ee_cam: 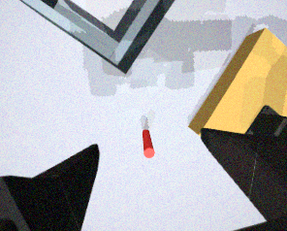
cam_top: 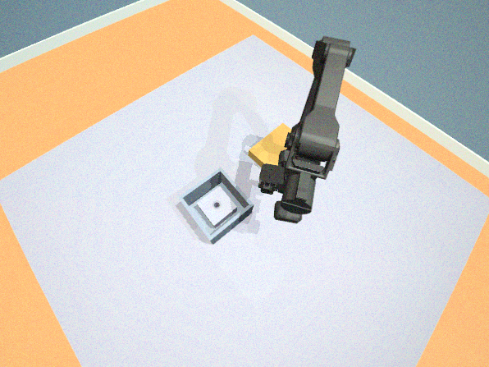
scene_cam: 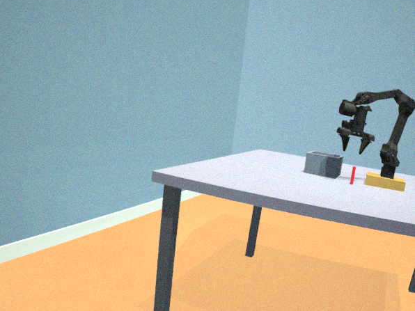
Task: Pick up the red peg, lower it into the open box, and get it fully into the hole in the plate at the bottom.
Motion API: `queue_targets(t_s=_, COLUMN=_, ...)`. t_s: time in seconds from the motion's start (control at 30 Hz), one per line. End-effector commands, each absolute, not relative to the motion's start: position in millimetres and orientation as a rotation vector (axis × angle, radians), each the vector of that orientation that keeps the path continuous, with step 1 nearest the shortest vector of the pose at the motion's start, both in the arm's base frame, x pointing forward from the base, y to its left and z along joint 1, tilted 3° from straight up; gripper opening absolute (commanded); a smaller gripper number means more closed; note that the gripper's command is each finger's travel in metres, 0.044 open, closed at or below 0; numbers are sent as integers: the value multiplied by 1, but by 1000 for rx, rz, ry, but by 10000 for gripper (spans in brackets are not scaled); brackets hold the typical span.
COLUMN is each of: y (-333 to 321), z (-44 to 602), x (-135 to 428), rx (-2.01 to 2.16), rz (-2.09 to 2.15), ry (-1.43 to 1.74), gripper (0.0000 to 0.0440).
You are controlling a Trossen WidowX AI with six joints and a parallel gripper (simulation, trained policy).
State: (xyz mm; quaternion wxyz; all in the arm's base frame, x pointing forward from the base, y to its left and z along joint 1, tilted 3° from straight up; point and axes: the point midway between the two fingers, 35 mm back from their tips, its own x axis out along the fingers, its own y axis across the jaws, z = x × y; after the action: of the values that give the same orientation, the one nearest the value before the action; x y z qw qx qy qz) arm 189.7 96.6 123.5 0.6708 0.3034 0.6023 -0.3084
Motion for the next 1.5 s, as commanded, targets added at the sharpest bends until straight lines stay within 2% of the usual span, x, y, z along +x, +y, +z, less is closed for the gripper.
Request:
queue_targets(t_s=0.0, y=102, z=104, x=179, rx=687, rz=-769, ry=1393, gripper=440)
queue_targets(t_s=0.57, y=120, z=23, x=176, rx=787, rz=-791, ry=1371, gripper=440)
queue_targets(t_s=0.67, y=121, z=13, x=176, rx=808, rz=-793, ry=1365, gripper=428)
queue_targets(t_s=0.8, y=121, z=3, x=172, rx=829, rz=-817, ry=1374, gripper=353)
queue_targets(t_s=1.23, y=122, z=4, x=170, rx=855, rz=-820, ry=1463, gripper=13)
queue_targets(t_s=1.27, y=122, z=5, x=170, rx=858, rz=-818, ry=1469, gripper=0)
queue_targets(t_s=1.47, y=118, z=18, x=181, rx=831, rz=-771, ry=1413, gripper=0)
